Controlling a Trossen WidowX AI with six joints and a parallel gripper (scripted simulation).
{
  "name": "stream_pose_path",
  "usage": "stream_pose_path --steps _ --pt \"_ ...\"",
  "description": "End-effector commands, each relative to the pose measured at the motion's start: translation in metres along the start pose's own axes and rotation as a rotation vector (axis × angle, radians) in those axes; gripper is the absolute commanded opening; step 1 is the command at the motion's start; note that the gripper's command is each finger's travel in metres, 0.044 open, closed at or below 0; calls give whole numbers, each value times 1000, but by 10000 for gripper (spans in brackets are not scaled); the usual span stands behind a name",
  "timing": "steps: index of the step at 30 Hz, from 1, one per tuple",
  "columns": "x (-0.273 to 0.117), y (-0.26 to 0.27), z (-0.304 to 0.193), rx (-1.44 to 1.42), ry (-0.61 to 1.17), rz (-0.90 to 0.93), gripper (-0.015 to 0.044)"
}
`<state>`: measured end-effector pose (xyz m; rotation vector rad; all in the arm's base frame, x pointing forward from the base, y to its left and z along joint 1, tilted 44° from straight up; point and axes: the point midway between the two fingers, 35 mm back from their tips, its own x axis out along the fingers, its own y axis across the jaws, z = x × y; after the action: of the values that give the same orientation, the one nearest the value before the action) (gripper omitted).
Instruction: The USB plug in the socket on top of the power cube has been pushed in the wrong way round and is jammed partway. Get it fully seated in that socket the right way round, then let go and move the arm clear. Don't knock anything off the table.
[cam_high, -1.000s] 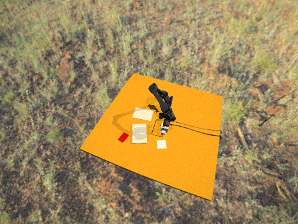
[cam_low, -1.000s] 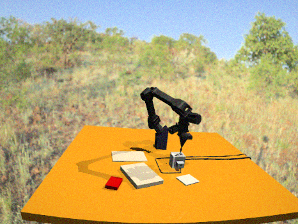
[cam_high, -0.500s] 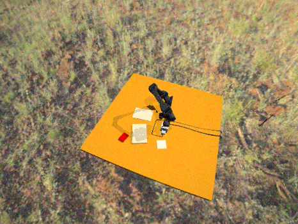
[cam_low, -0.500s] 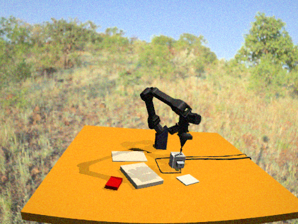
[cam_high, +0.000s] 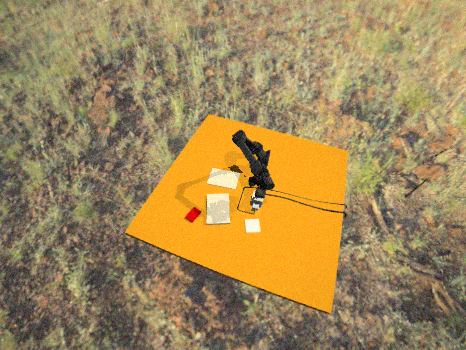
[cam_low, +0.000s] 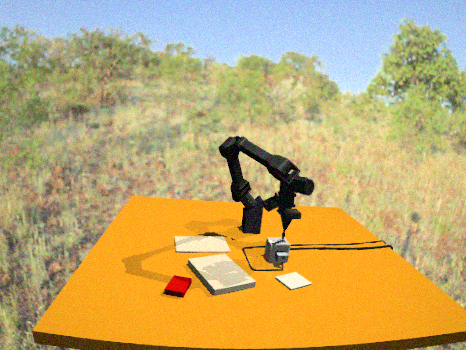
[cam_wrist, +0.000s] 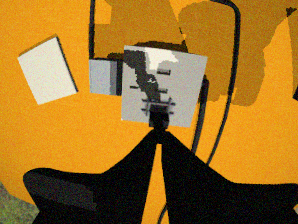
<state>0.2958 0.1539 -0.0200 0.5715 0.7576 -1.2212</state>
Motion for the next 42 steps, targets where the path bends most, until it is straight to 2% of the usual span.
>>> stream_pose_path --steps 1,42 --pt "1 0 -1 -3 6 -2 0" --pt "6 0 -1 -4 10 -2 0"
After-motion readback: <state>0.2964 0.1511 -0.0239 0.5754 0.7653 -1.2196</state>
